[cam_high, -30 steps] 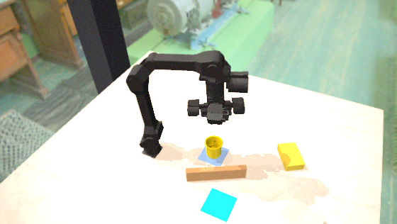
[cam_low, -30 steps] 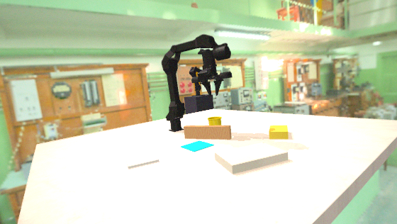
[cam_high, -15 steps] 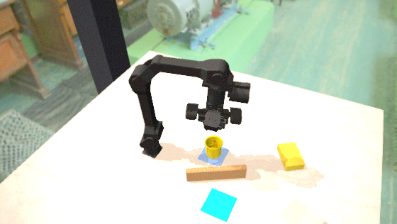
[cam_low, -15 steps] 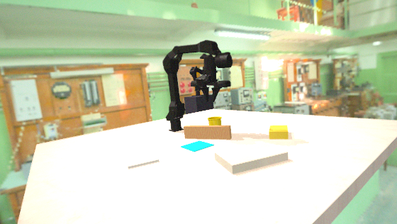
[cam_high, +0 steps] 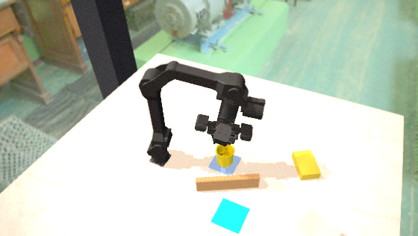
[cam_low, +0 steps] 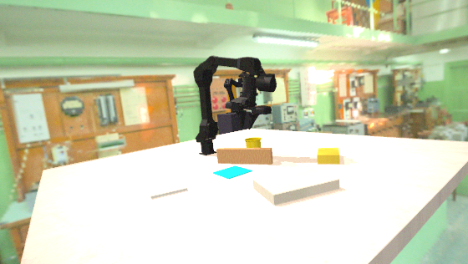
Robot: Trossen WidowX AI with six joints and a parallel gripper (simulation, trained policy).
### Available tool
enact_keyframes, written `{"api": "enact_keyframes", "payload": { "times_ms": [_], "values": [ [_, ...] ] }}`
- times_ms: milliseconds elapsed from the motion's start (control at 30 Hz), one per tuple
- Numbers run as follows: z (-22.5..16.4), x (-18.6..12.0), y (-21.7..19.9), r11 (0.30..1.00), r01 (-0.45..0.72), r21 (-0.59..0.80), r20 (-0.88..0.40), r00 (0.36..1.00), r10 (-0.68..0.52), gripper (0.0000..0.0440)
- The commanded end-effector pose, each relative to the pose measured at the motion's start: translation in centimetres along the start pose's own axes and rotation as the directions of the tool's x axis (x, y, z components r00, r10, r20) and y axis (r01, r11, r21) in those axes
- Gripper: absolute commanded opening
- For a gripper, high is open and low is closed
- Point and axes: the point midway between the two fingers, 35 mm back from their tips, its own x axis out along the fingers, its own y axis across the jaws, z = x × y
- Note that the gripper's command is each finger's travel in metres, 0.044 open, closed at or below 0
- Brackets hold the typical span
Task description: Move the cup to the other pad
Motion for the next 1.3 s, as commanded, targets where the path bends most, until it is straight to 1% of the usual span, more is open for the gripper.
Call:
{"api": "enact_keyframes", "payload": {
  "times_ms": [0,600,1067,1133,1167,1267],
  "values": [
    [0.0,1.2,0.0,0.999,0.032,0.013,0.01,0.999,-0.032,0.0161],
    [-0.4,6.1,0.0,0.995,0.101,-0.016,0.035,0.994,-0.1,0.0172],
    [-0.1,8.3,0.2,0.996,0.069,-0.049,0.036,0.997,-0.067,0.0168],
    [-0.1,8.6,0.2,0.997,0.062,-0.055,0.036,0.998,-0.06,0.016],
    [0.0,8.7,0.3,0.997,0.059,-0.057,0.037,0.998,-0.057,0.0145],
    [0.1,9.0,0.4,0.997,0.05,-0.066,0.04,0.998,-0.047,0.0079]
  ]
}}
